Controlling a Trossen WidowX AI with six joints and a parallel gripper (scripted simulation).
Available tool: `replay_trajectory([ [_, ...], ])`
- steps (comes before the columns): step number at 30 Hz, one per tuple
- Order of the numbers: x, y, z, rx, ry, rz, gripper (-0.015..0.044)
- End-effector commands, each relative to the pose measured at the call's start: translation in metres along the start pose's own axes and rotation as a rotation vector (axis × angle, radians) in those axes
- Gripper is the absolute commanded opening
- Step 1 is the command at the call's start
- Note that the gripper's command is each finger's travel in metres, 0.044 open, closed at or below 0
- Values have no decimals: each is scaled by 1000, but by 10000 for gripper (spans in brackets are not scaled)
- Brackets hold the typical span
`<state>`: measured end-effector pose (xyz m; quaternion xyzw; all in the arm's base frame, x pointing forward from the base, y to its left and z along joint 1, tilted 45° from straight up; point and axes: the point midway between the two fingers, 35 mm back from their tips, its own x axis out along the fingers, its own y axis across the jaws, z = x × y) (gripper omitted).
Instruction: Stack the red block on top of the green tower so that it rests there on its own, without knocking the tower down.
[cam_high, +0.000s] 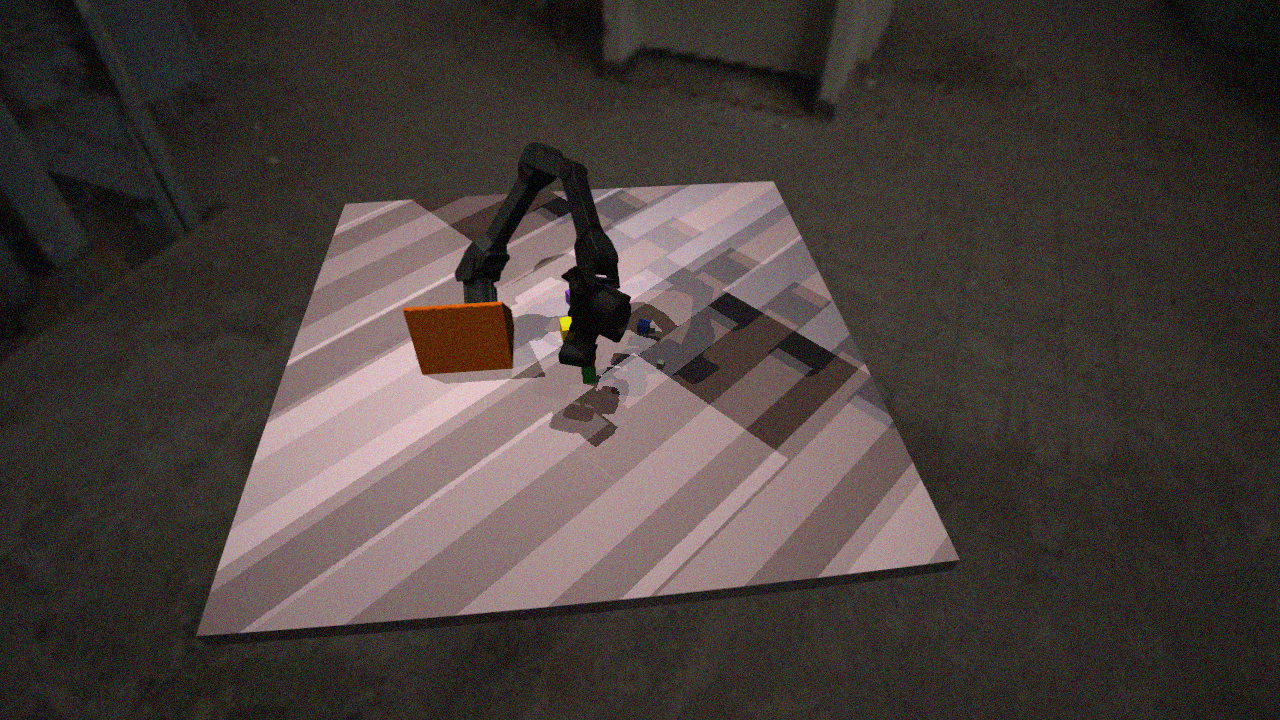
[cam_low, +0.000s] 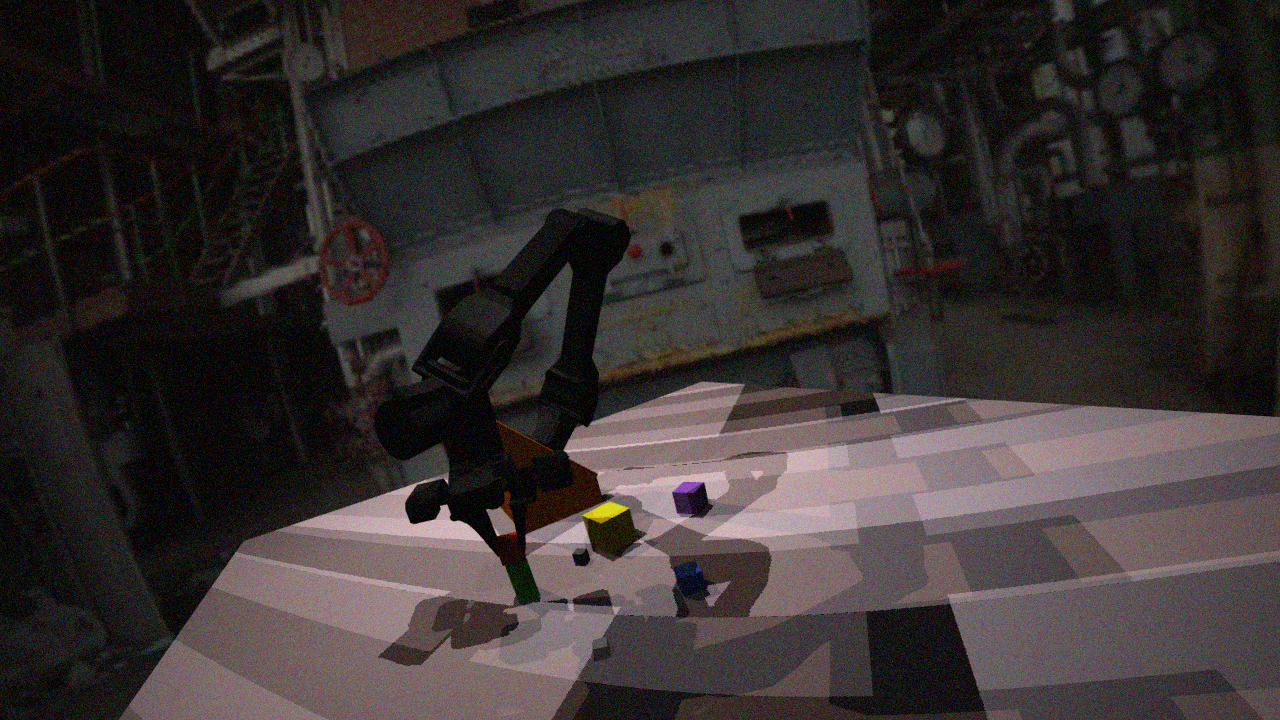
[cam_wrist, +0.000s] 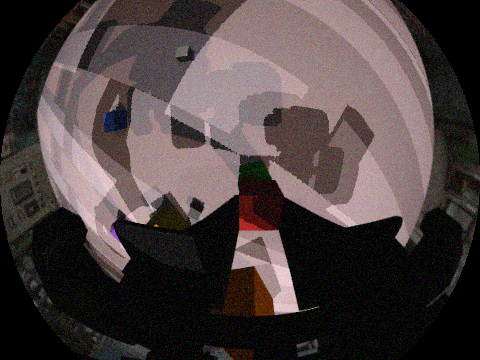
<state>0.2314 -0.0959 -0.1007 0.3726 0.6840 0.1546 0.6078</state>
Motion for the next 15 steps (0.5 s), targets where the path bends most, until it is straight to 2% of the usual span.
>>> replay_trajectory([
  [1,-1,0,0,3,-2,3,0],
  [2,-3,0,0,4,-2,3,0],
  [15,0,0,0,1,0,0,341],
])
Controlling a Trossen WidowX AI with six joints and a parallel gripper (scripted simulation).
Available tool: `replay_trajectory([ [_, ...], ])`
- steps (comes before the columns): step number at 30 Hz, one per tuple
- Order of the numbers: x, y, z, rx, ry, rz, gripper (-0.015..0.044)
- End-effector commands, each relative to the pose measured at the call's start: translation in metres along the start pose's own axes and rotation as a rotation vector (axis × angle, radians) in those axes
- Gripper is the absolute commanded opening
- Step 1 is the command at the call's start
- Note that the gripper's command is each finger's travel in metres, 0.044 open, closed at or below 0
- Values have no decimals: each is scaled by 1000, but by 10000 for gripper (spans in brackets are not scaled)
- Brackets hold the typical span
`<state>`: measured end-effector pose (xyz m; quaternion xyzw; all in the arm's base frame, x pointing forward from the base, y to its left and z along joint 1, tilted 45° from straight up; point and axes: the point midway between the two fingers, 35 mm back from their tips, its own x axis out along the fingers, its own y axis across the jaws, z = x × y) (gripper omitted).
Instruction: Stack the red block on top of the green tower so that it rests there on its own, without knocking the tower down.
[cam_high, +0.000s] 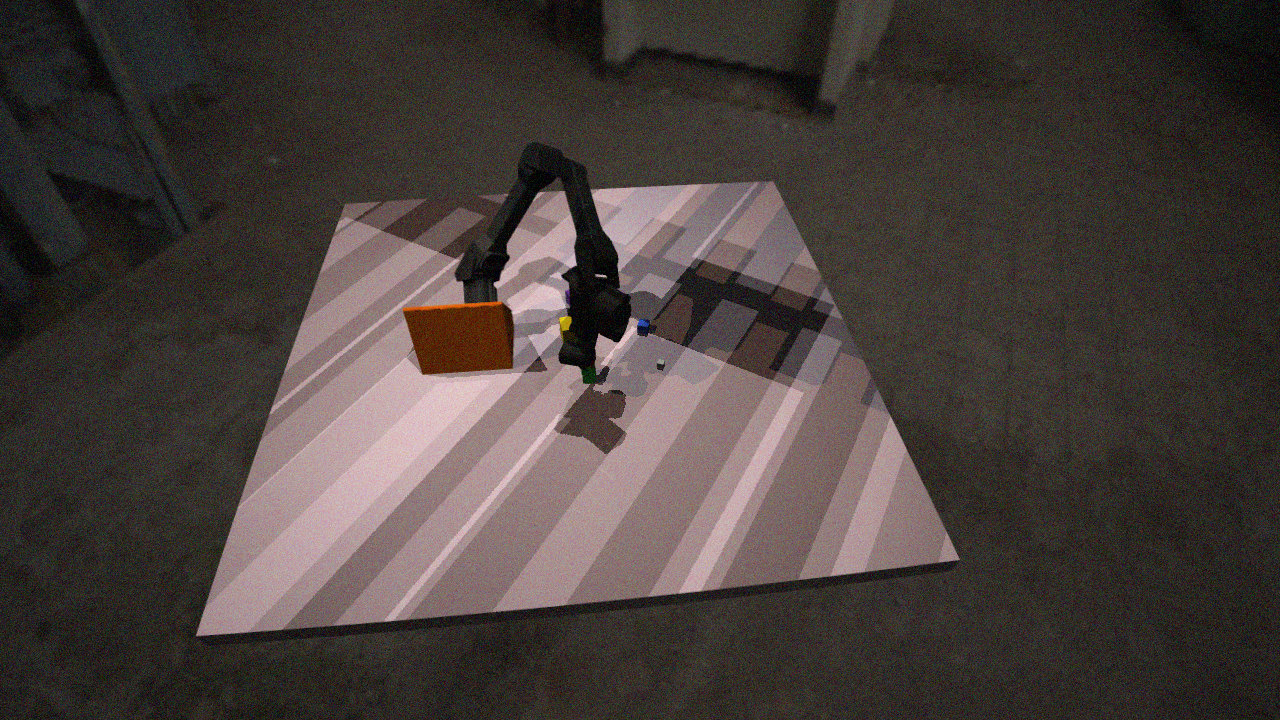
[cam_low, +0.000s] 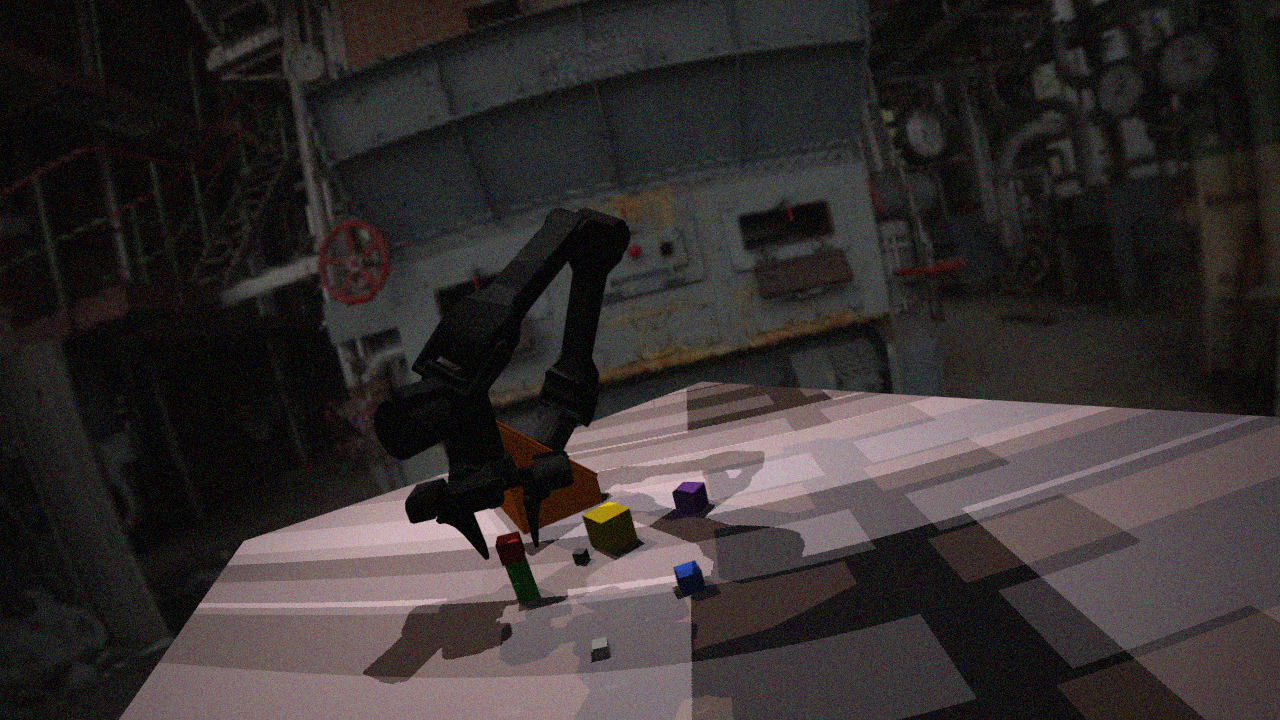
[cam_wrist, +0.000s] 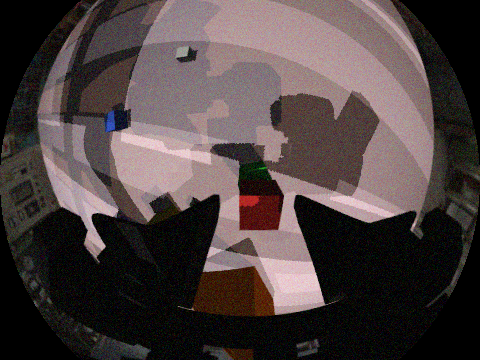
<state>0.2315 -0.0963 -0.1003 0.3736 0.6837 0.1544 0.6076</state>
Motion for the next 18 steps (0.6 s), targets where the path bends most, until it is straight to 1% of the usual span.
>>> replay_trajectory([
  [1,0,0,0,-1,1,-1,368],
  [4,0,0,0,-1,1,-1,440],
  [18,0,0,0,-1,1,-1,440],
])
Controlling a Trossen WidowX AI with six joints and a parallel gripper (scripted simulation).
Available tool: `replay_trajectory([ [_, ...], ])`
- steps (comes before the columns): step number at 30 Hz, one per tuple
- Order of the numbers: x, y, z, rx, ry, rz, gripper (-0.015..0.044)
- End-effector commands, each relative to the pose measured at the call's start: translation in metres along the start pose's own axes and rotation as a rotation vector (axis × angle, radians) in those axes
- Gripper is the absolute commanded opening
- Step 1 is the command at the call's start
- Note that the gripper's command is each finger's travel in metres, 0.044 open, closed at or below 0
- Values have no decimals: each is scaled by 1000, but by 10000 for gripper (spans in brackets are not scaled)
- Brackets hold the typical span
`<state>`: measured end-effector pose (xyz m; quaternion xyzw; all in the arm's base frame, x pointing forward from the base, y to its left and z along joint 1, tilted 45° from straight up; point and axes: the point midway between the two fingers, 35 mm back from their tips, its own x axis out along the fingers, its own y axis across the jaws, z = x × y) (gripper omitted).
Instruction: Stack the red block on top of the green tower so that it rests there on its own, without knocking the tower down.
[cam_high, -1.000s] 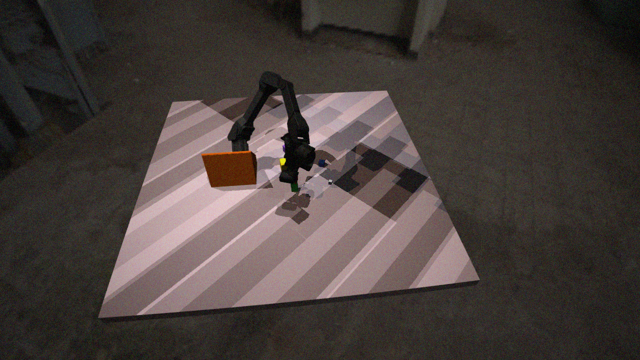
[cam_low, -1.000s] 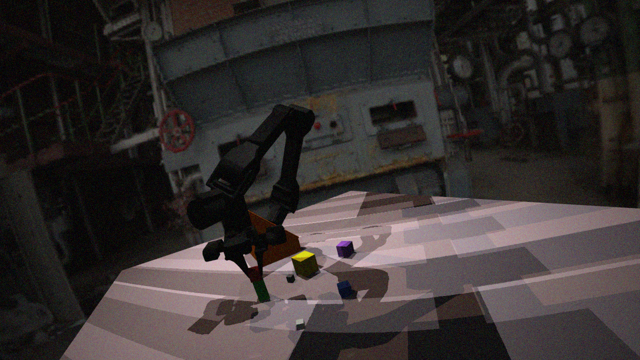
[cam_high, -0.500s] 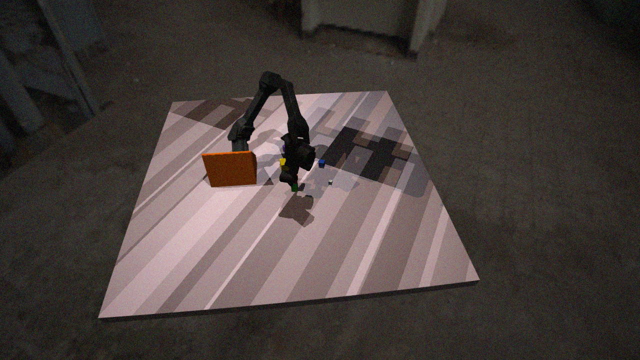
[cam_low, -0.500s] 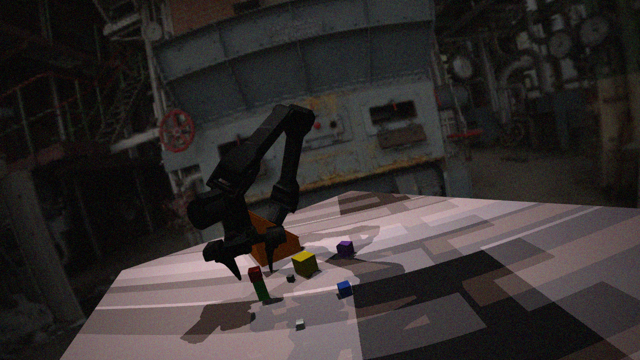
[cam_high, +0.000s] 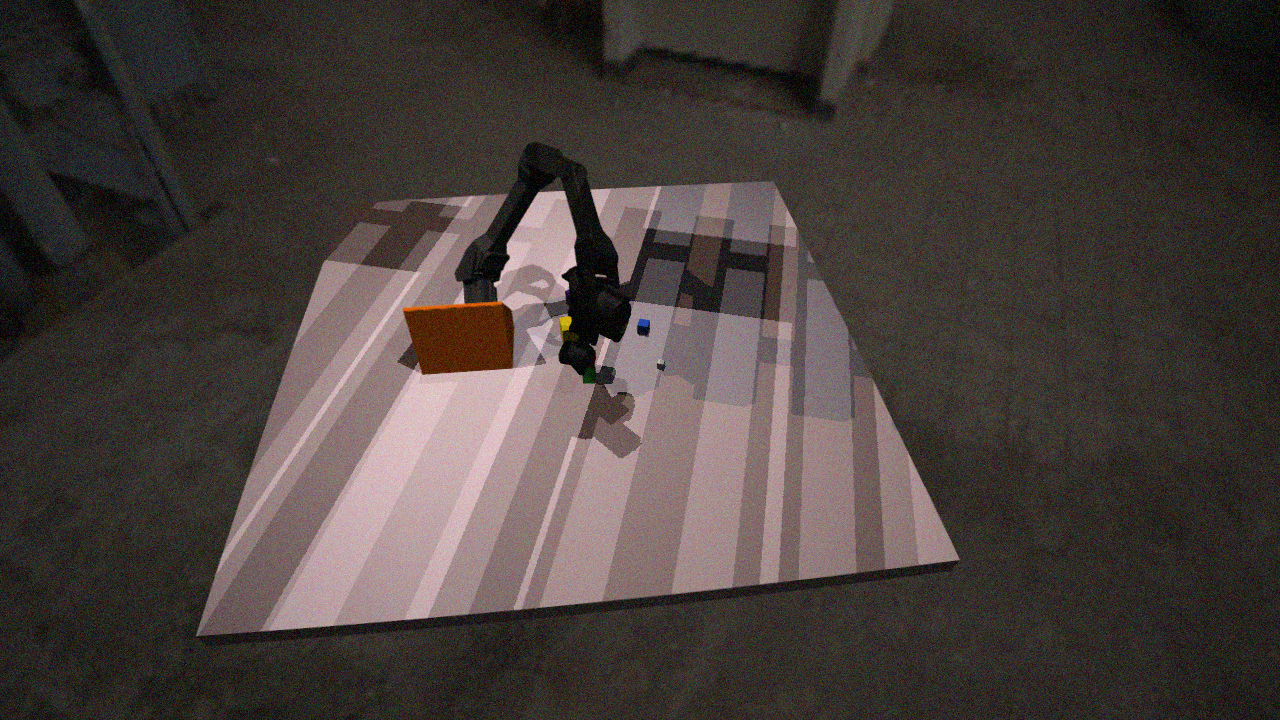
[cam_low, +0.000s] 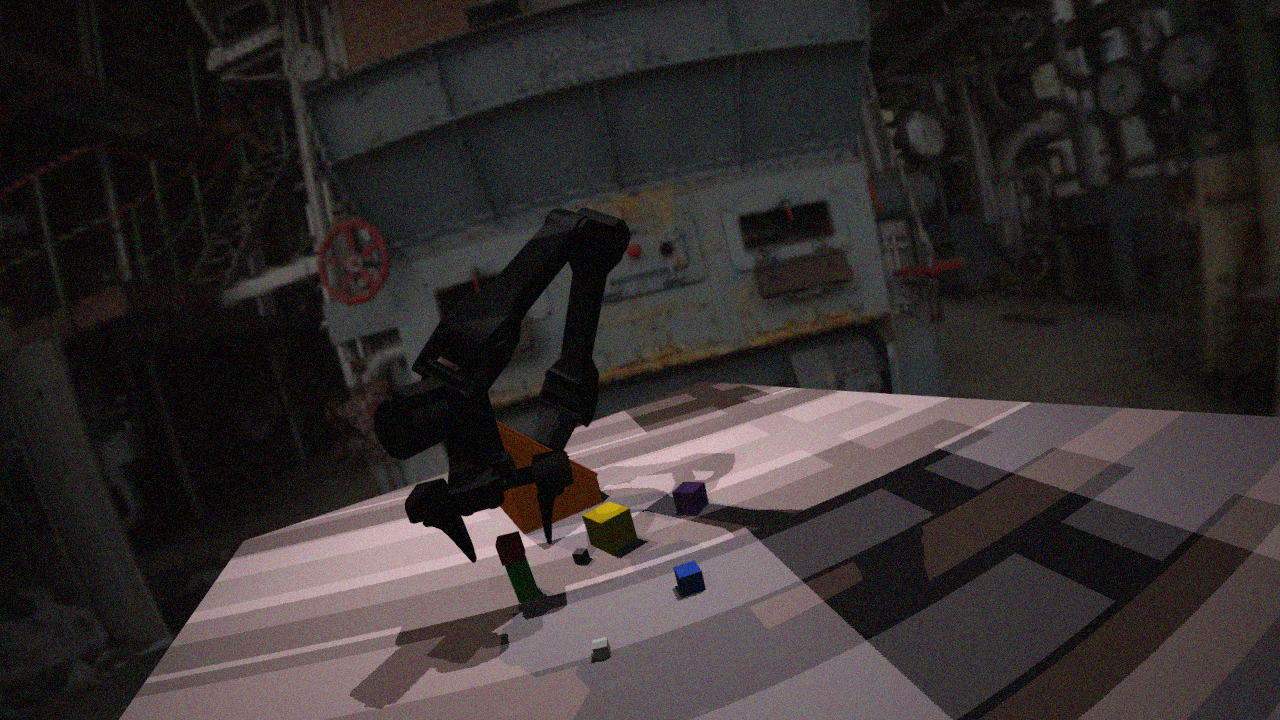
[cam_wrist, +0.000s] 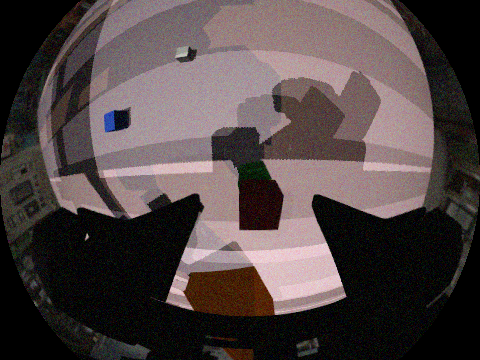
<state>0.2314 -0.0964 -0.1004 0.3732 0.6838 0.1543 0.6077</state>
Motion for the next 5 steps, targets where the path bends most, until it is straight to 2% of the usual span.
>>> replay_trajectory([
  [1,0,0,0,0,0,0,440],
  [5,0,0,0,0,0,0,440],
])
